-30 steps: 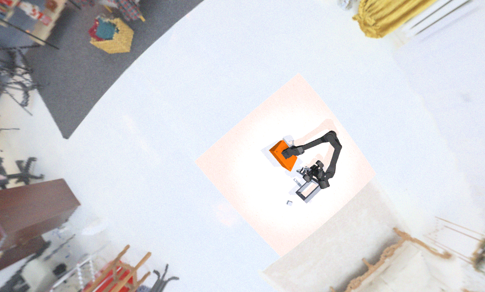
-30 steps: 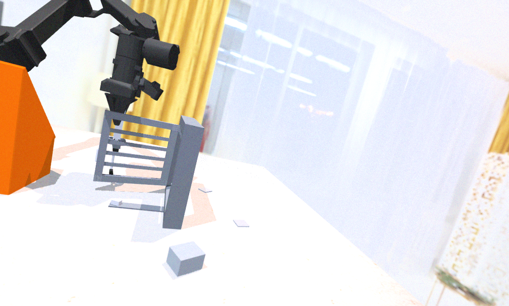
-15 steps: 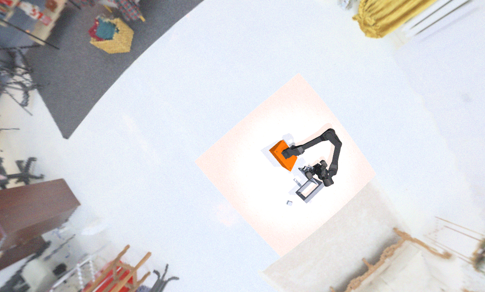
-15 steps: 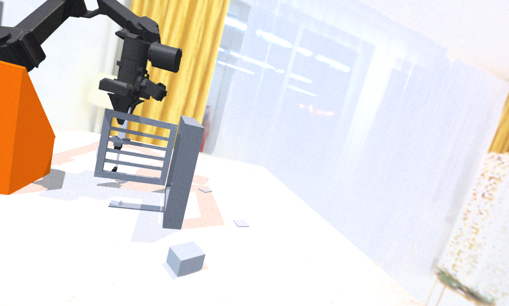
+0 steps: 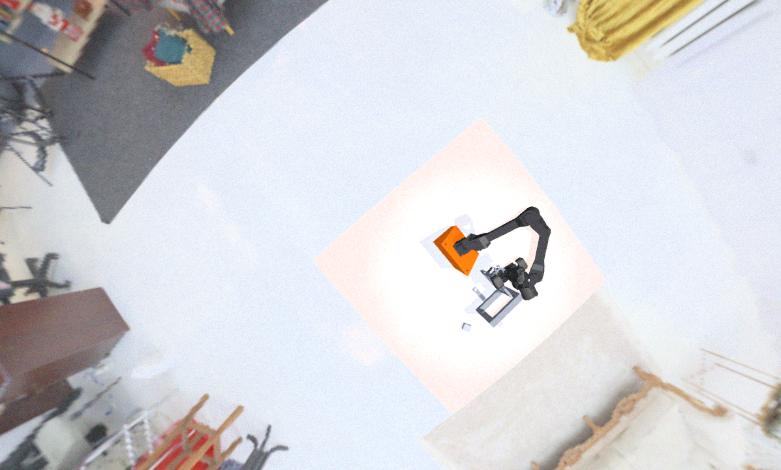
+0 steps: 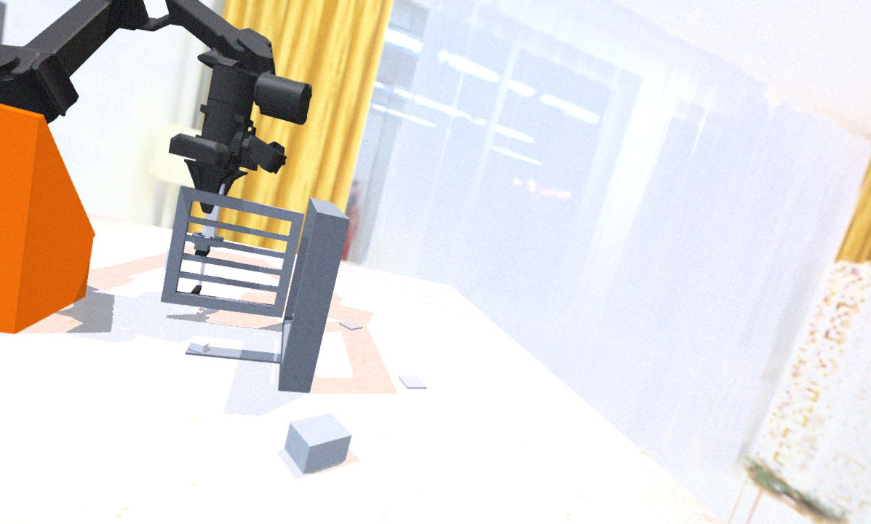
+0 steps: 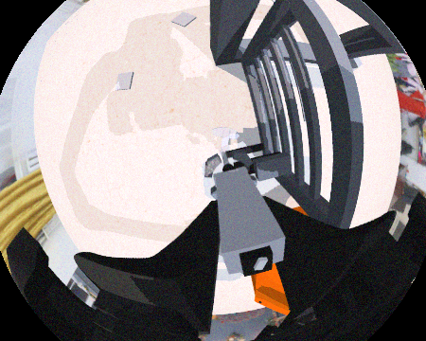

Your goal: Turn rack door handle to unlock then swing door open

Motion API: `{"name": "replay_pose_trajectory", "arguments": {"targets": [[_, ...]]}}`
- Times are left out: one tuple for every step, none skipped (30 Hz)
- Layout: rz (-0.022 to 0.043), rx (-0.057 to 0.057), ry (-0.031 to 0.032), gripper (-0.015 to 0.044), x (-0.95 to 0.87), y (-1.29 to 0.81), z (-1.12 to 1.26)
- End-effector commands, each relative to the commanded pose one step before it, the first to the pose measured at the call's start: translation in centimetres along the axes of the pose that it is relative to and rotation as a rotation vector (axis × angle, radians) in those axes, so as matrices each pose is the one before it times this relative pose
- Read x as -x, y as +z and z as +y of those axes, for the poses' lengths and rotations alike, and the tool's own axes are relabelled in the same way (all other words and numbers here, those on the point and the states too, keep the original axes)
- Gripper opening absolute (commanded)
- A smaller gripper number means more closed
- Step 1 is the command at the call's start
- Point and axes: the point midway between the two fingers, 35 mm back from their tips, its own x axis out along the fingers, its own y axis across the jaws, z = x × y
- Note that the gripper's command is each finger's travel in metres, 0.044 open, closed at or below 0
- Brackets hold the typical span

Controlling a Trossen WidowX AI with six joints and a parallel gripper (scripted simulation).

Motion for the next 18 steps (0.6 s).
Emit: {"name": "replay_pose_trajectory", "arguments": {"targets": [[-0.00068, -0.0086, 0.00592, 0.0171, -0.018, 0.03, 0.108], [0.0, 0.0, 0.0, 0.0197, 0.0, 0.0, 0.0], [0.0, 0.0, 0.0, 0.0223, 0.0, 0.0, 0.0], [0.0, 0.0, 0.0, 0.025, 0.0, 0.0, 0.0], [0.0, 0.0, 0.0, 0.0276, 0.0, 0.0, 0.0], [0.0, 0.0, 0.0, 0.0285, 0.0, 0.0, 0.0], [-0.00002, 0.0, -0.00008, 0.0285, 0.025, 0.004, -0.002], [-0.00007, 0.0001, -0.00024, 0.0285, 0.074, 0.011, -0.005], [-0.00011, 0.0001, -0.00039, 0.0285, 0.123, 0.018, -0.008], [-0.00013, 0.0001, -0.00046, 0.0285, 0.151, 0.022, -0.01], [-0.00012, 0.0001, -0.00045, 0.0285, 0.151, 0.021, -0.01], [-0.00011, 0.0001, -0.00043, 0.0285, 0.151, 0.019, -0.009], [-0.0001, 0.0001, -0.00041, 0.0285, 0.152, 0.018, -0.009], [-0.00009, 0.0001, -0.00039, 0.0285, 0.152, 0.017, -0.009], [-0.00008, 0.0001, -0.00037, 0.0285, 0.152, 0.016, -0.009], [-0.00007, 0.0001, -0.00035, 0.0285, 0.153, 0.015, -0.008], [-0.00006, 0.0001, -0.00034, 0.0285, 0.153, 0.014, -0.008], [-0.00005, 0.0001, -0.00032, 0.0285, 0.153, 0.013, -0.008]]}}
